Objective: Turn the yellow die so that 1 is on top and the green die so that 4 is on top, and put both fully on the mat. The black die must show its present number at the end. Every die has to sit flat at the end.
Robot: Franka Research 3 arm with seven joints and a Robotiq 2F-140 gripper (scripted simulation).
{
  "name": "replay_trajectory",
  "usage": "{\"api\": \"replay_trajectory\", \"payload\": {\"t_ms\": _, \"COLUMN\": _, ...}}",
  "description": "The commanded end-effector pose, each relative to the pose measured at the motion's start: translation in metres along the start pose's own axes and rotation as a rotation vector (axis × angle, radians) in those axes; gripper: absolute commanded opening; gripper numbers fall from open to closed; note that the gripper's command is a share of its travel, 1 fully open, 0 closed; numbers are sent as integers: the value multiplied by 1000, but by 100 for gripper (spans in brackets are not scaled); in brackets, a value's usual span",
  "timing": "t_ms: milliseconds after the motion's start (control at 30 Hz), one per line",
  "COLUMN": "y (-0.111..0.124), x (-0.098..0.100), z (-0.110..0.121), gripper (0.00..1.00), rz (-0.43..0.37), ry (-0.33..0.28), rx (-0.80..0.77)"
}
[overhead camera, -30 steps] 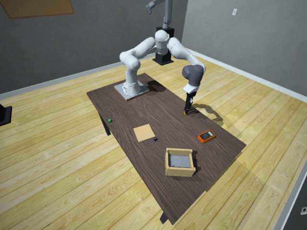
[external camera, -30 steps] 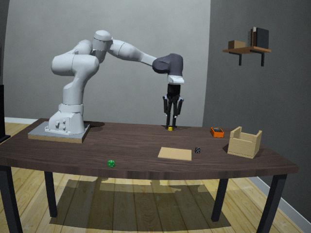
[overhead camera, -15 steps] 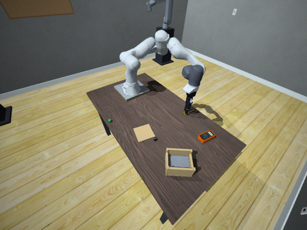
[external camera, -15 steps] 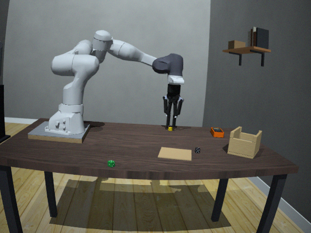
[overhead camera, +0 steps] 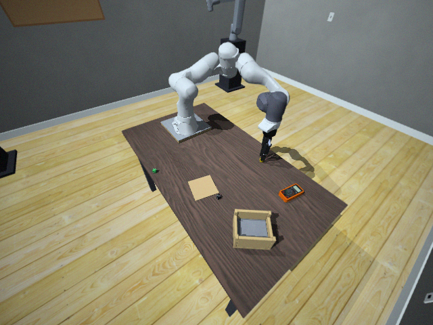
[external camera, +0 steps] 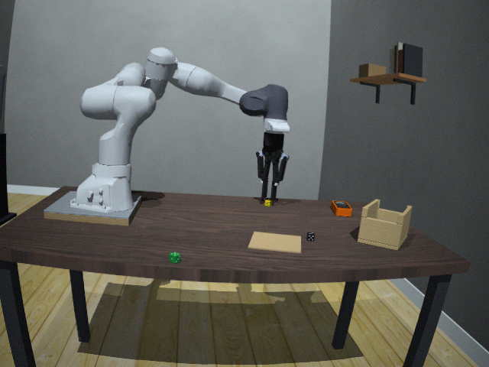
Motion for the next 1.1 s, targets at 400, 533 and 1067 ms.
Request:
{"api": "replay_trajectory", "payload": {"t_ms": 400, "y": -1, "x": -1, "z": -1, "gripper": 29, "rz": 0, "ry": 0, "rx": 3}}
{"api": "replay_trajectory", "payload": {"t_ms": 533, "y": -1, "x": -1, "z": -1, "gripper": 29, "rz": 0, "ry": 0, "rx": 3}}
{"api": "replay_trajectory", "payload": {"t_ms": 1067, "y": -1, "x": -8, "z": -1, "gripper": 29, "rz": 0, "ry": 0, "rx": 3}}
Point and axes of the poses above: the point where the finger pads meet when closed, its own x axis back along the fingers, its own z axis across the jaws, y = z × x, the point moved 5 cm from there along x, back along the fingers, and after that the axes turned 7 degrees about x, right-handed, at the moved point
